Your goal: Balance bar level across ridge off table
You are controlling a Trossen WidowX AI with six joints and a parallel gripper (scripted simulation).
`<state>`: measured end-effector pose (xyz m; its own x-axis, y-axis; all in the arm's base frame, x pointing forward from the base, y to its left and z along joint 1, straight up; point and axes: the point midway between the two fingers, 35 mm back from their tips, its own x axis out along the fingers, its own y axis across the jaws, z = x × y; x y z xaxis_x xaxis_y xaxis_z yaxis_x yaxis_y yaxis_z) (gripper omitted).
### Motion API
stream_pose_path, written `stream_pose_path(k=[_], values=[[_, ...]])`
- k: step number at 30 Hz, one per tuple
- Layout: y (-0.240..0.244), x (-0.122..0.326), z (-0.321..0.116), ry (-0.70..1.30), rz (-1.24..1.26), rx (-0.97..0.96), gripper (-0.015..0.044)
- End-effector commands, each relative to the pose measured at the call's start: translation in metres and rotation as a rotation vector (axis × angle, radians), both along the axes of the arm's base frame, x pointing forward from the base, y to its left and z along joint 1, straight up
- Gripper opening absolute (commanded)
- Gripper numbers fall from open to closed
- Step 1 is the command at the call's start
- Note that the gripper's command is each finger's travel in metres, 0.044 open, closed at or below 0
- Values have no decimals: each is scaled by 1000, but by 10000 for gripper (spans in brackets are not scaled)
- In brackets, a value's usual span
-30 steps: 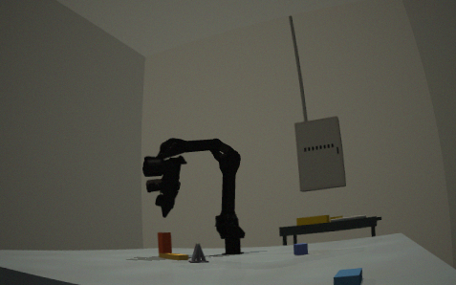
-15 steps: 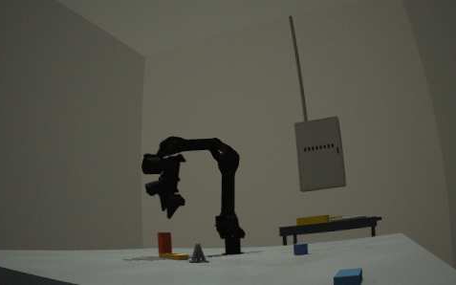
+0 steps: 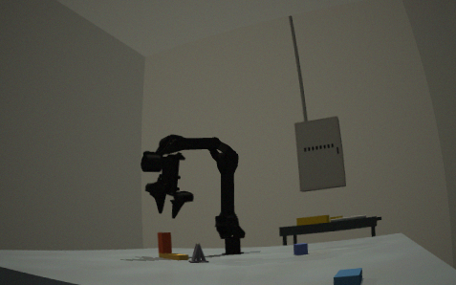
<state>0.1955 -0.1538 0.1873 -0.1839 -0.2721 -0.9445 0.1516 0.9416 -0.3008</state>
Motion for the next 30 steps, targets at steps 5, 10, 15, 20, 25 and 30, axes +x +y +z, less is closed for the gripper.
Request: stream_pose_path(k=[5, 10, 15, 20, 25, 30], values=[[10, 14, 0, 11, 260, 97, 315], [16, 21, 0, 17, 414, 149, 315], [23, 28, 0, 19, 570, 196, 315], [29, 35, 0, 17, 727, 238, 315], [36, 42, 1, 12, 886, 275, 315], [43, 48, 2, 5, 1047, 306, 315]])
